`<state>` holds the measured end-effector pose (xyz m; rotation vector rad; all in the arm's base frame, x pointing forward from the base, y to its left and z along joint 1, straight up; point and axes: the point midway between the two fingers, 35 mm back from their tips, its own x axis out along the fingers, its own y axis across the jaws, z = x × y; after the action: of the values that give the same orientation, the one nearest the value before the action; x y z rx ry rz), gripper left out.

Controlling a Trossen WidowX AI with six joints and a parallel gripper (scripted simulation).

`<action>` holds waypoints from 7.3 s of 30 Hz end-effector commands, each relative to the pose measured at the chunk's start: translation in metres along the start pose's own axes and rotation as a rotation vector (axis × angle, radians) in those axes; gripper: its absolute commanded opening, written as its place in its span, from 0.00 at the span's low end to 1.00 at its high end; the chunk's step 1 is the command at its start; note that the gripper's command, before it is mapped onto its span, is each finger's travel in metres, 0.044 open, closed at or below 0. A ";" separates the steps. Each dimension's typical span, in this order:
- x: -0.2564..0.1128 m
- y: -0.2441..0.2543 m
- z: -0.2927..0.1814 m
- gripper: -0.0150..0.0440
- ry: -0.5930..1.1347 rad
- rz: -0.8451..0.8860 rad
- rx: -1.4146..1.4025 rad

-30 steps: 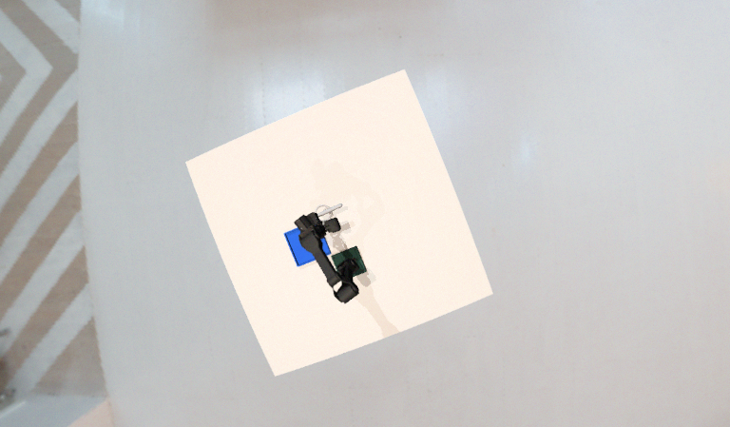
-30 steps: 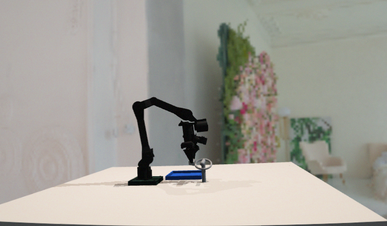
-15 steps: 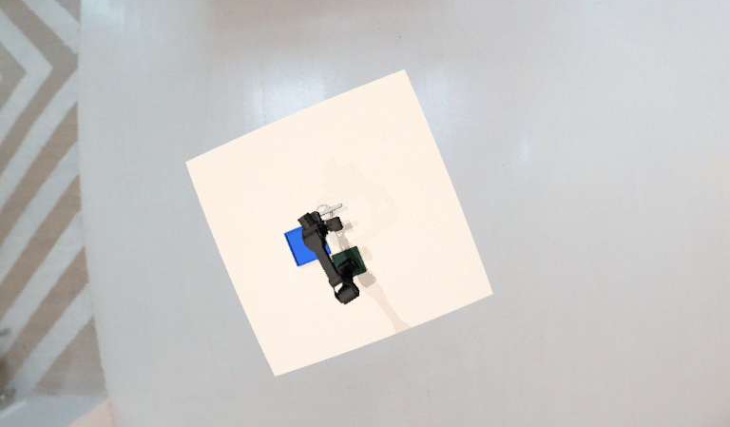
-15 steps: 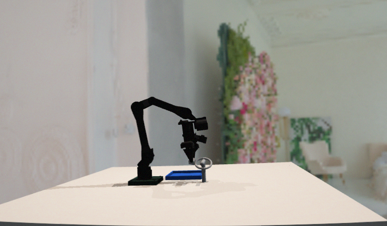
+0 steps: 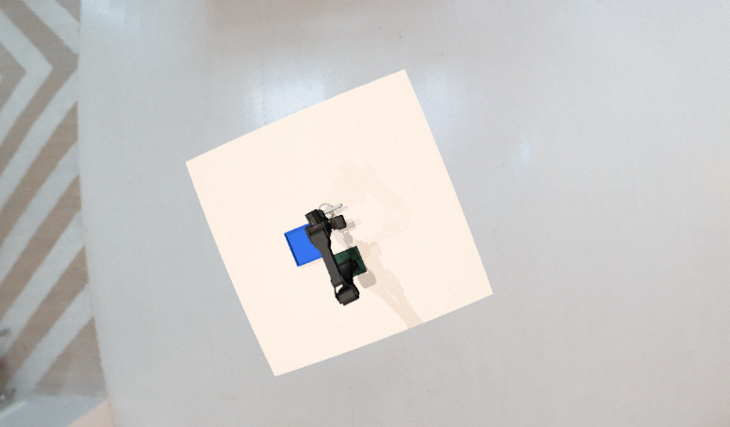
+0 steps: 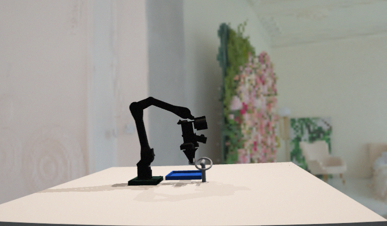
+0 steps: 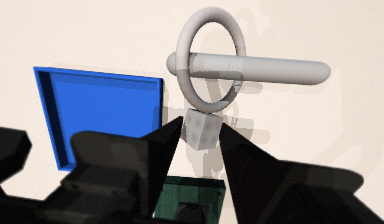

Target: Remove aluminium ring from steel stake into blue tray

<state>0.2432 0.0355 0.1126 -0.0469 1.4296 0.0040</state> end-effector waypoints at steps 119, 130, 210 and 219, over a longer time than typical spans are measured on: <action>-0.004 -0.099 0.005 0.25 -0.032 0.359 0.043; -0.004 -0.106 0.005 0.25 -0.032 0.358 0.043; -0.051 -0.136 0.015 0.25 -0.032 0.356 0.043; -0.066 -0.135 0.015 0.25 -0.032 0.356 0.043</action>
<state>0.2529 -0.0971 0.1771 0.2541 1.4010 0.2652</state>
